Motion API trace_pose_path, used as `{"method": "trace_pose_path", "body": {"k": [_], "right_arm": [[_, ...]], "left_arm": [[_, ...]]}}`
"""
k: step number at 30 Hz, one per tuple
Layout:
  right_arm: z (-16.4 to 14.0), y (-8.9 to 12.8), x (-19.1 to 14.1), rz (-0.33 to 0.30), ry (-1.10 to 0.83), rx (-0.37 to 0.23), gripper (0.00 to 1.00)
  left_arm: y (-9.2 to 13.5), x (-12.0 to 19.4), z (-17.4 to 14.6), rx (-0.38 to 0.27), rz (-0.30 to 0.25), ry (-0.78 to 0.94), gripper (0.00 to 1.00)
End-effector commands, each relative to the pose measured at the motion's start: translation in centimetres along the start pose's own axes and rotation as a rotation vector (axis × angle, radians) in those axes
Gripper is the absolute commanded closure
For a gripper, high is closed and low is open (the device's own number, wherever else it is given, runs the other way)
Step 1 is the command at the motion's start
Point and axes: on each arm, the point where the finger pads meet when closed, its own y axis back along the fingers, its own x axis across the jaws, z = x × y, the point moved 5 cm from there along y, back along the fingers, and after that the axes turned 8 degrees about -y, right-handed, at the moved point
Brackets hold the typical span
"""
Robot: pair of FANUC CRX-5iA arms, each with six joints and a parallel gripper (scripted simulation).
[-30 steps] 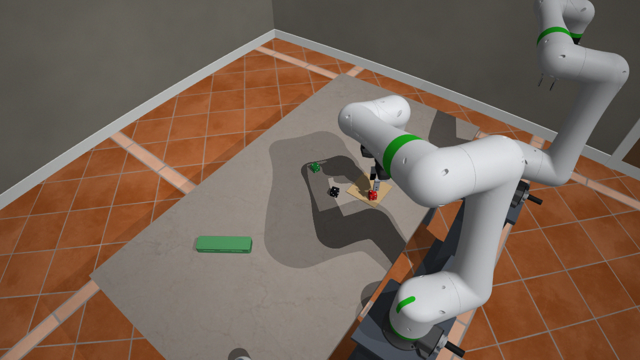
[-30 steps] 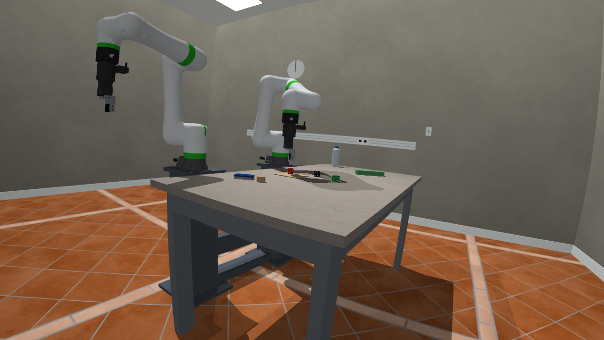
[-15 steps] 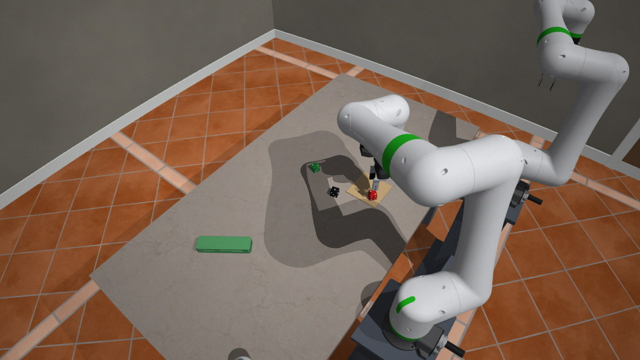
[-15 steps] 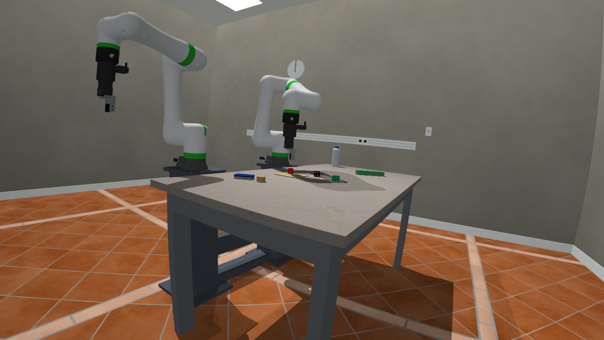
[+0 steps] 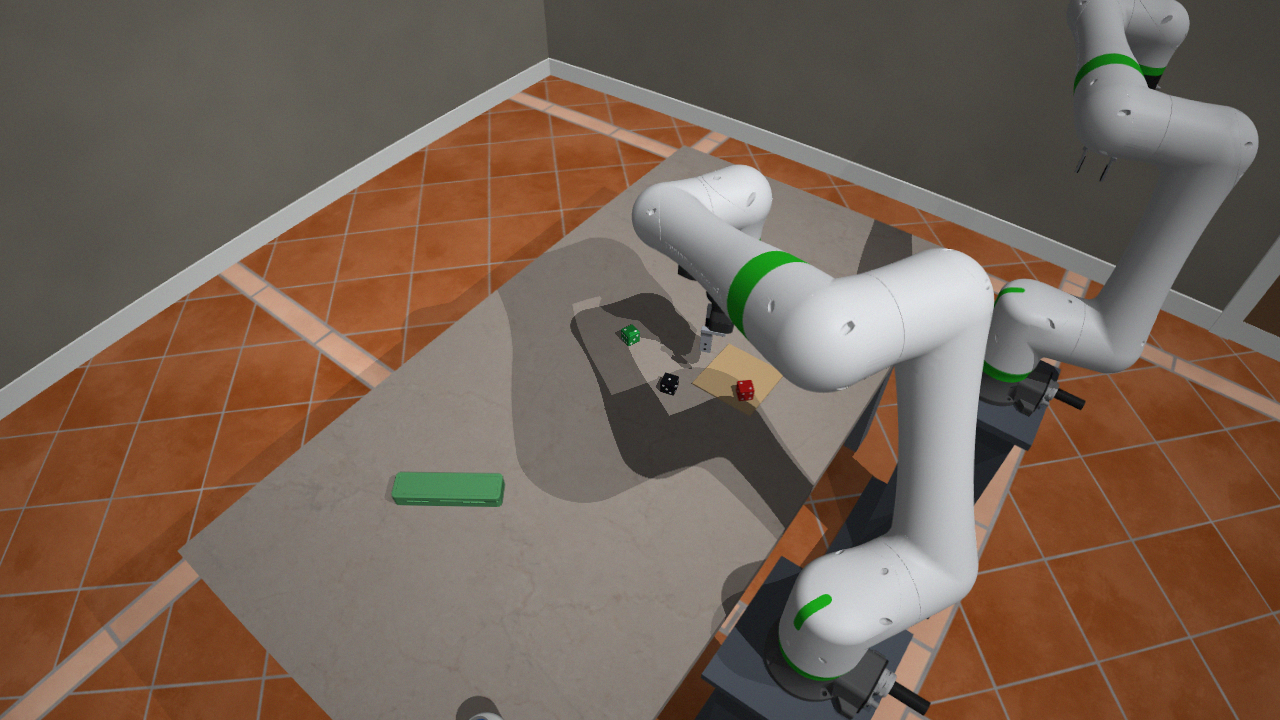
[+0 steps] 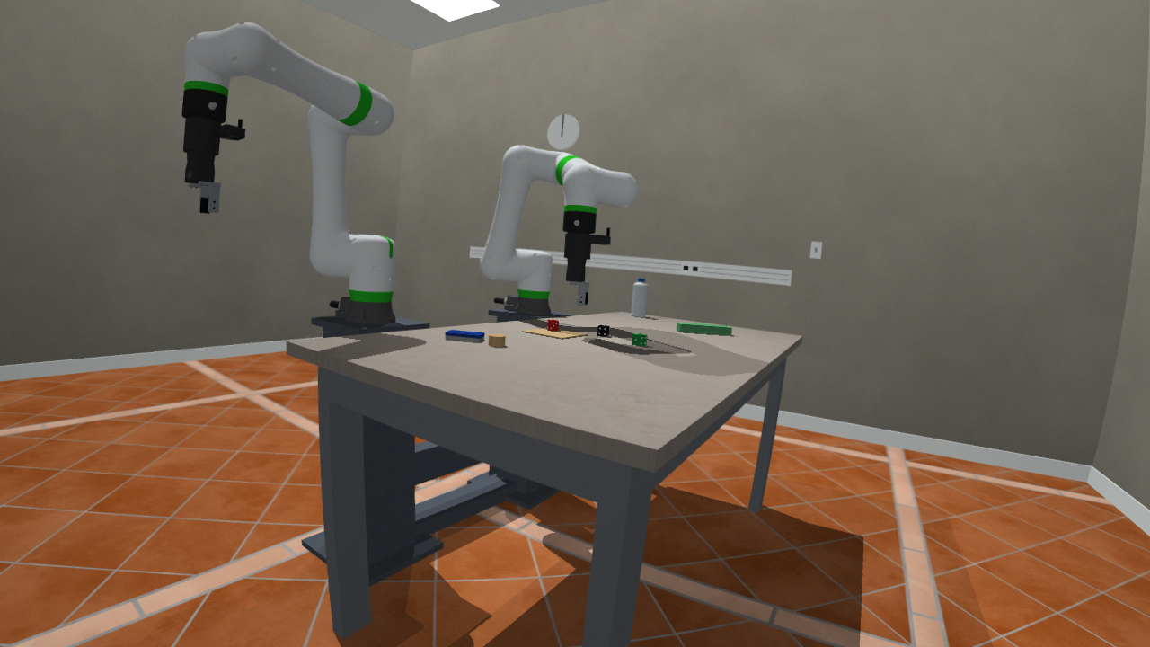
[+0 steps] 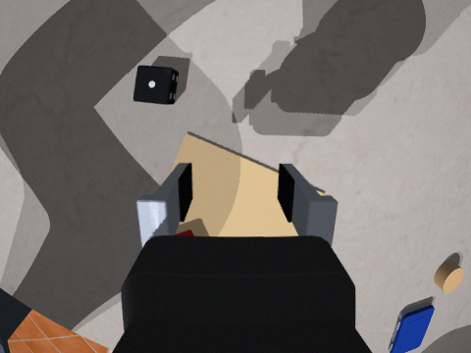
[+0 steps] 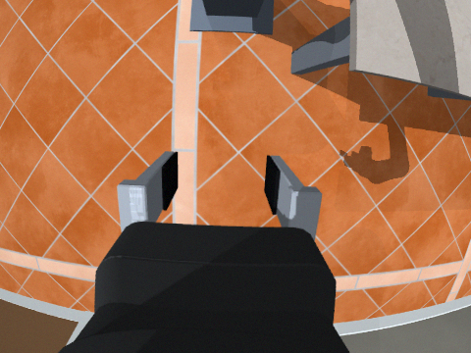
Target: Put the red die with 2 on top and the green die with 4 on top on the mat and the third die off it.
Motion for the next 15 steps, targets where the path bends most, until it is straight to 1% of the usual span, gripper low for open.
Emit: {"method": "trace_pose_path", "body": {"k": [1,10,13,15], "right_arm": [[0.0,0.1,0.0,0.000,0.000,-0.002,0.00],[0.0,0.1,0.0,0.000,0.000,-0.002,0.00],[0.0,0.1,0.0,0.000,0.000,-0.002,0.00],[0.0,0.1,0.0,0.000,0.000,-0.002,0.00]], "left_arm": [[0.2,1.3,-4.1,-0.013,-0.002,-0.159,0.00],[0.1,2.4,-10.6,-0.013,0.000,-0.418,0.00],[0.1,2.4,-10.8,-0.013,0.000,-0.426,0.00],[-0.1,2.6,-13.8,-0.013,0.001,-0.552,0.00]]}}
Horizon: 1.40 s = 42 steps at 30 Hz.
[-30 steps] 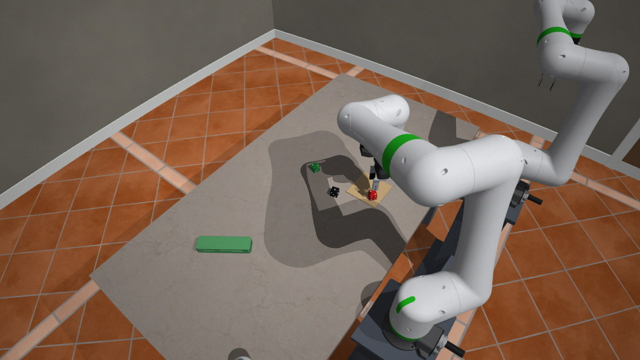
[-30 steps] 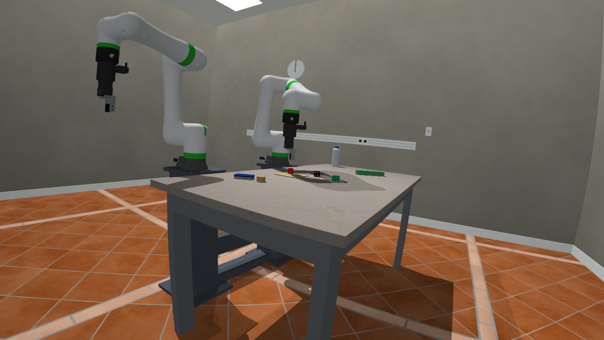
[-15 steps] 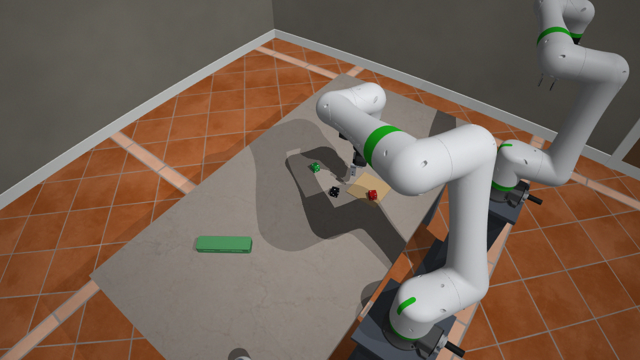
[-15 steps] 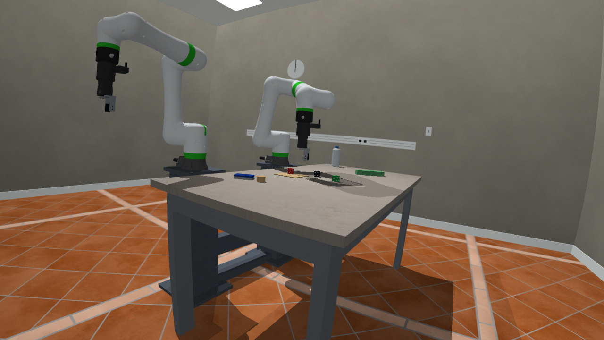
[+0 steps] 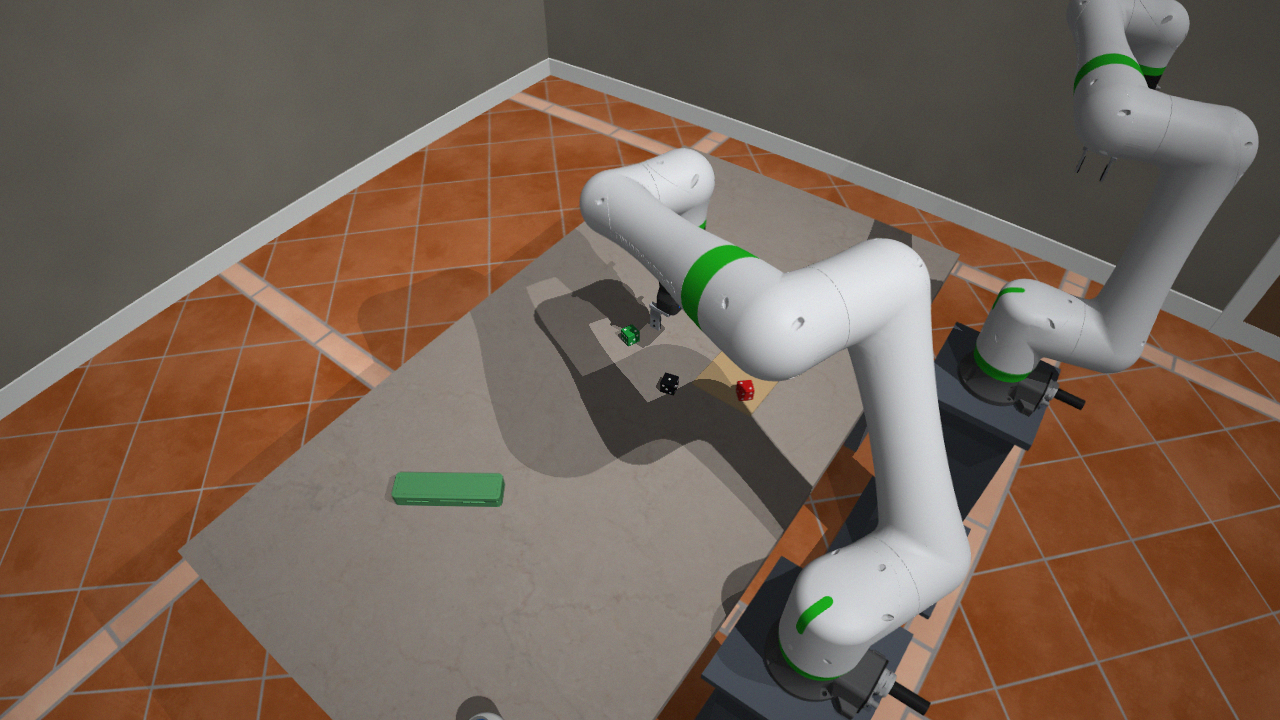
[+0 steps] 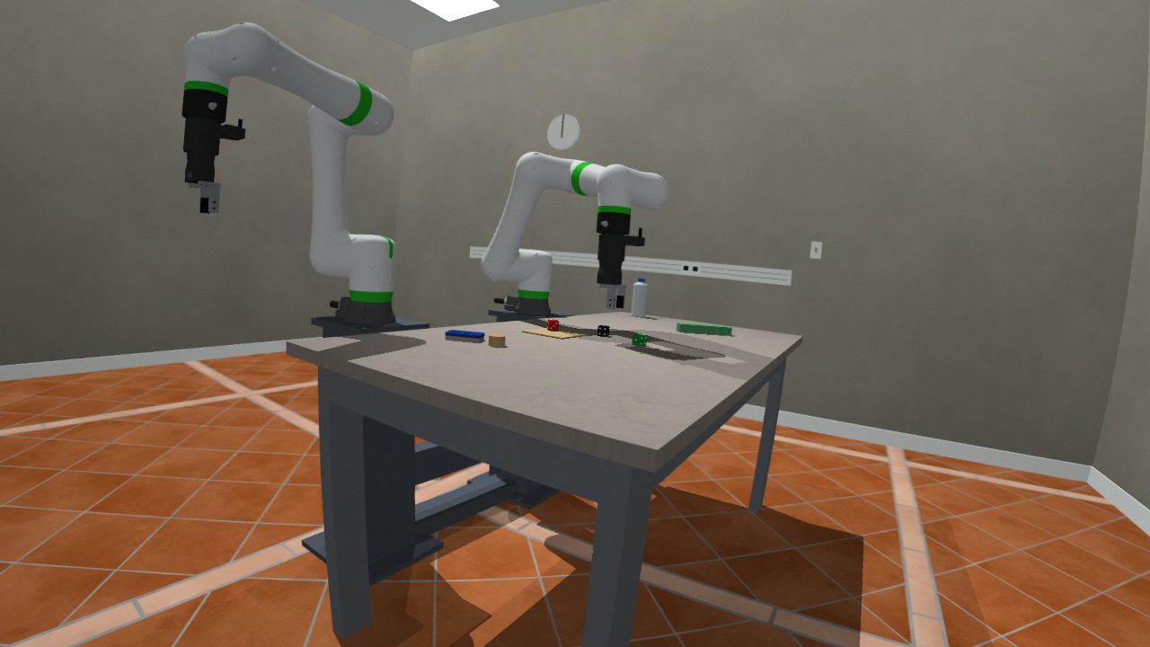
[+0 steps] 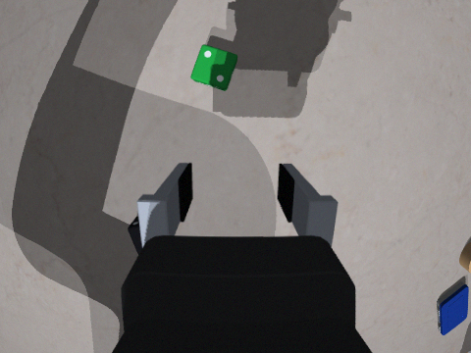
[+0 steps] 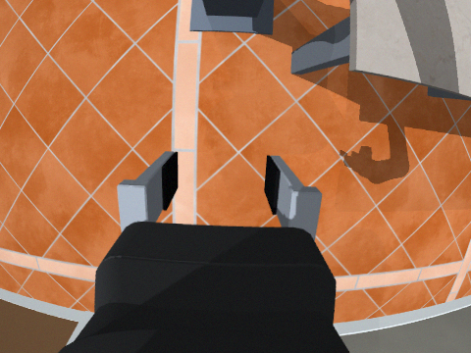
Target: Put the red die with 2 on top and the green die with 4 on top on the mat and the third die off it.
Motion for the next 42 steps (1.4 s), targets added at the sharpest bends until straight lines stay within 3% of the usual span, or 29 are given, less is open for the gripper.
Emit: {"method": "trace_pose_path", "body": {"k": [1,10,11,42], "right_arm": [[0.0,0.1,0.0,0.000,0.000,-0.002,0.00],[0.0,0.1,0.0,0.000,0.000,-0.002,0.00],[0.0,0.1,0.0,0.000,0.000,-0.002,0.00],[0.0,0.1,0.0,0.000,0.000,-0.002,0.00]], "left_arm": [[-0.1,-1.0,-3.8,-0.016,0.001,-0.159,0.00],[-0.5,-2.7,-7.2,-0.016,0.002,-0.324,0.00],[-0.5,-2.7,-7.2,-0.016,0.002,-0.324,0.13],[-0.7,-2.7,-7.2,-0.016,0.002,-0.324,0.13]]}}
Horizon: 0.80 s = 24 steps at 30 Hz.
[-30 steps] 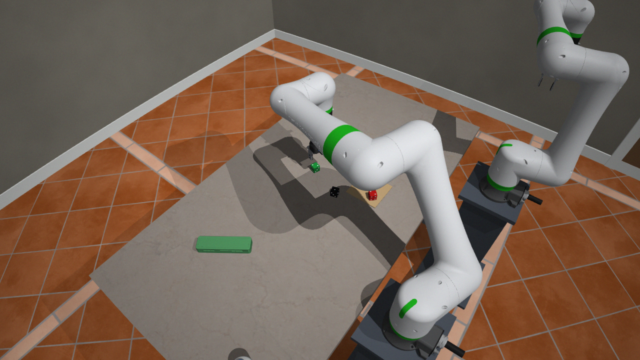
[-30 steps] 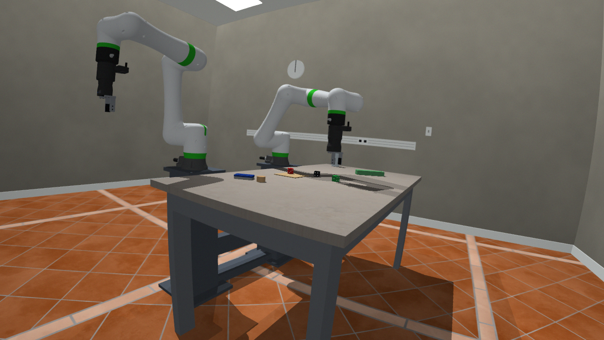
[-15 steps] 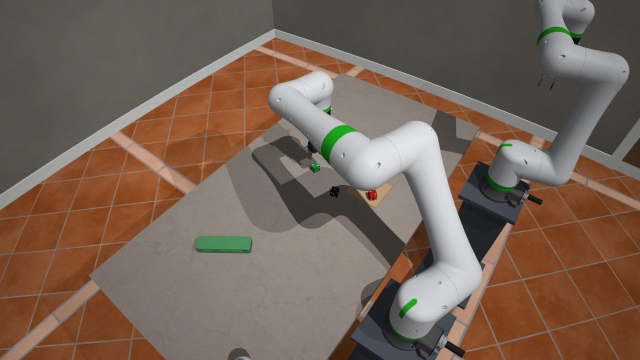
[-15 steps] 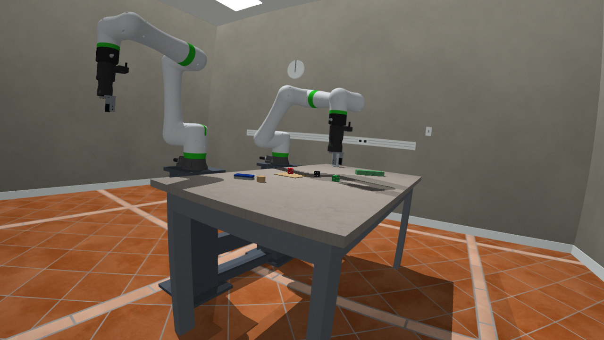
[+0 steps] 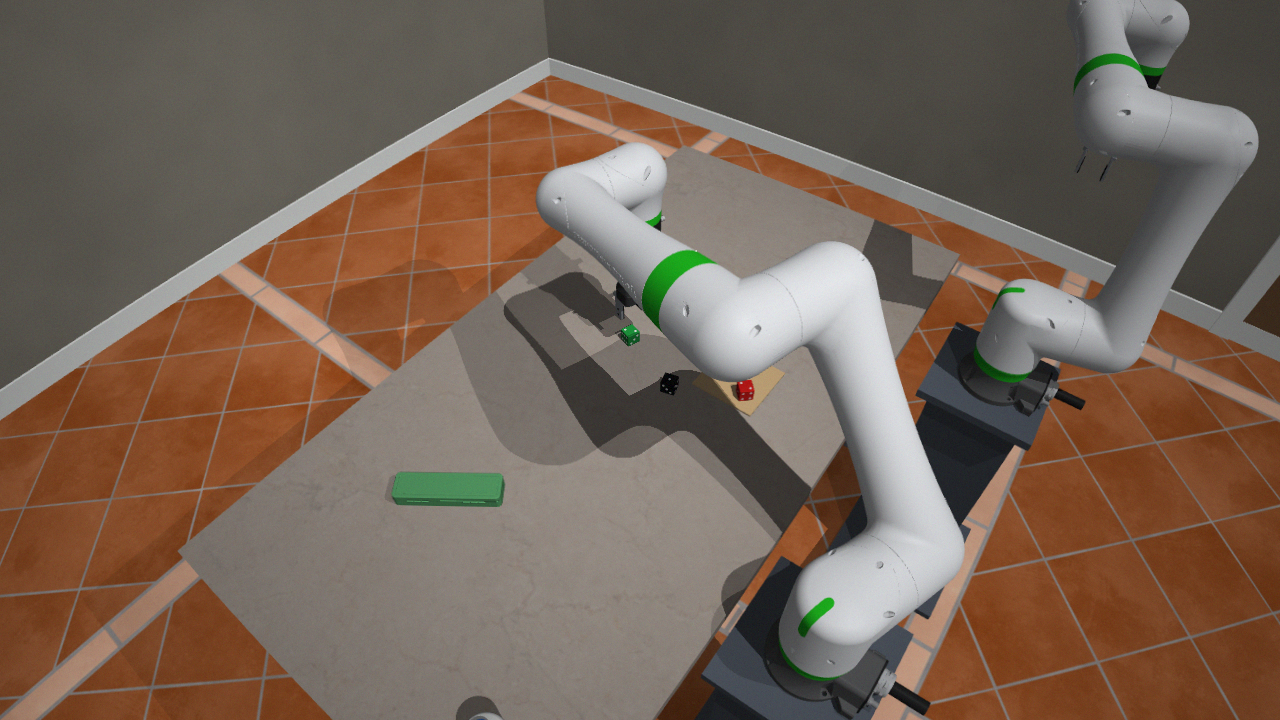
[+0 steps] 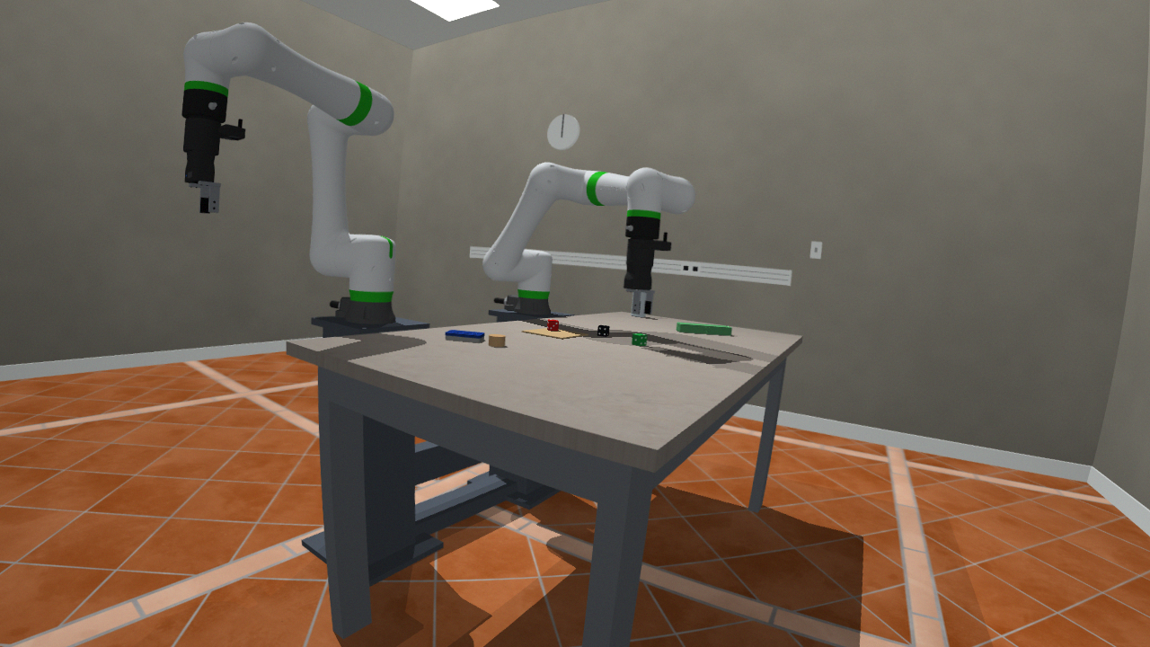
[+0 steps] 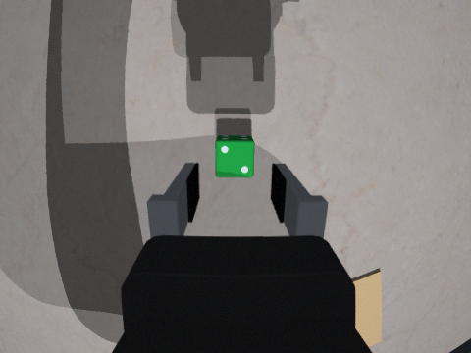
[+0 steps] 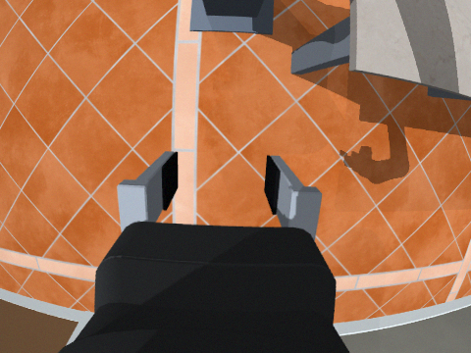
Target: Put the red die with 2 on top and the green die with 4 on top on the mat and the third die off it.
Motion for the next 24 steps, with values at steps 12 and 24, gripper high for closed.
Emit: {"method": "trace_pose_path", "body": {"k": [12,24], "right_arm": [[0.0,0.1,0.0,0.000,0.000,-0.002,0.00],[0.0,0.1,0.0,0.000,0.000,-0.002,0.00]], "left_arm": [[-0.9,0.0,-0.1,0.003,0.000,0.000,0.13],[-2.4,0.0,-0.1,0.003,0.000,0.000,0.13]]}}
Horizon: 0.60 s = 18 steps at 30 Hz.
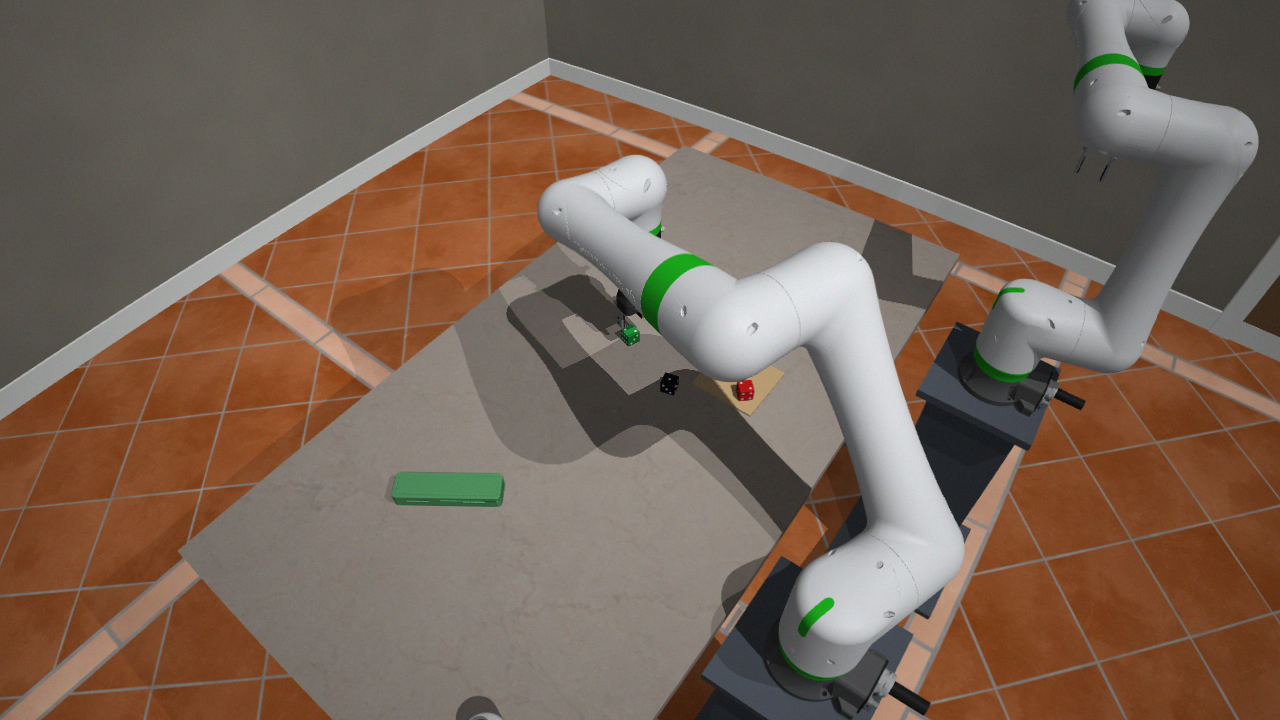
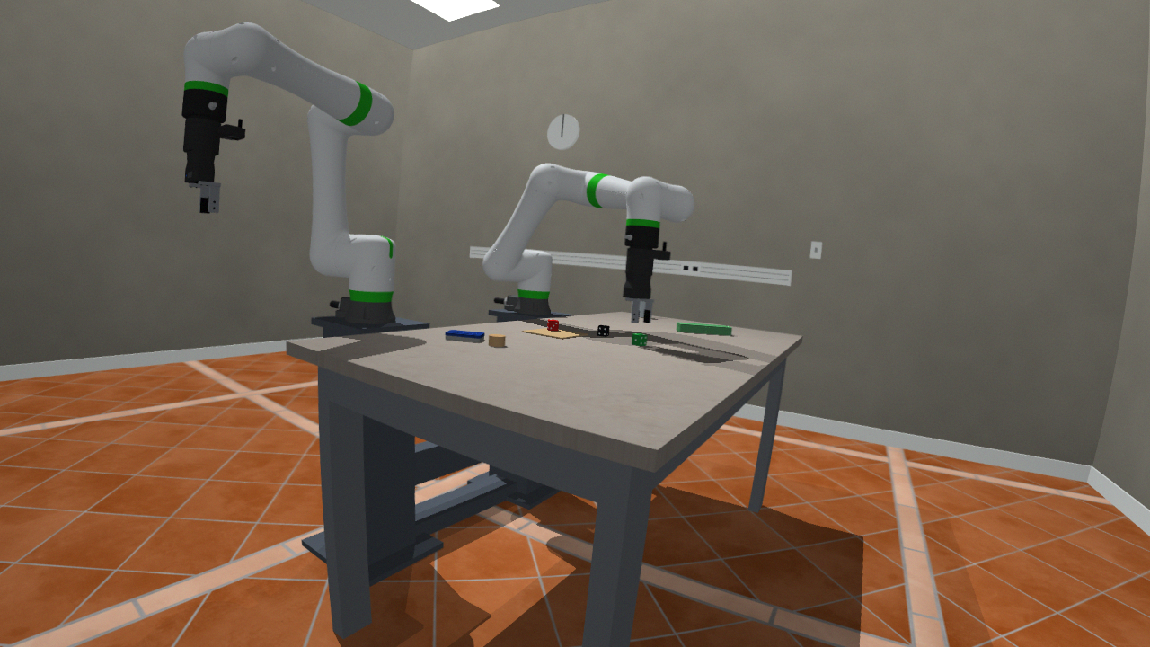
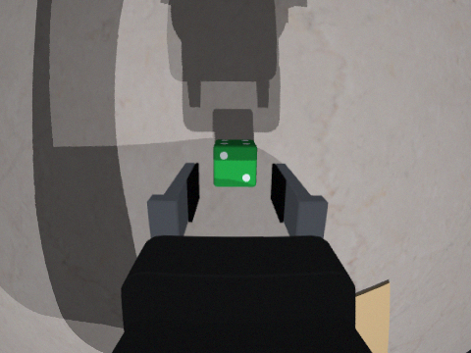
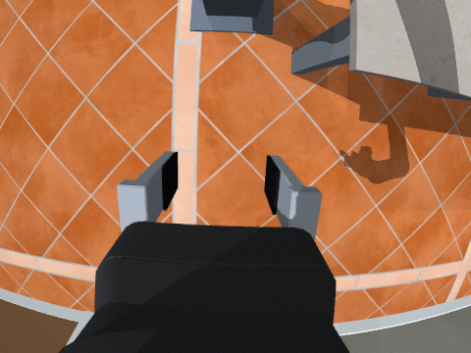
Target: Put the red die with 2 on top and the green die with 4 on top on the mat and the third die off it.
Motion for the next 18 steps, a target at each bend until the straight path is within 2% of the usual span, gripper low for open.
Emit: {"method": "trace_pose_path", "body": {"k": [1,18], "right_arm": [[0.0,0.1,0.0,0.000,0.000,-0.002,0.00],[0.0,0.1,0.0,0.000,0.000,-0.002,0.00]], "left_arm": [[-0.1,0.0,-0.1,0.003,0.001,0.000,0.13],[-2.0,0.0,-0.1,0.003,0.001,0.000,0.13]]}}
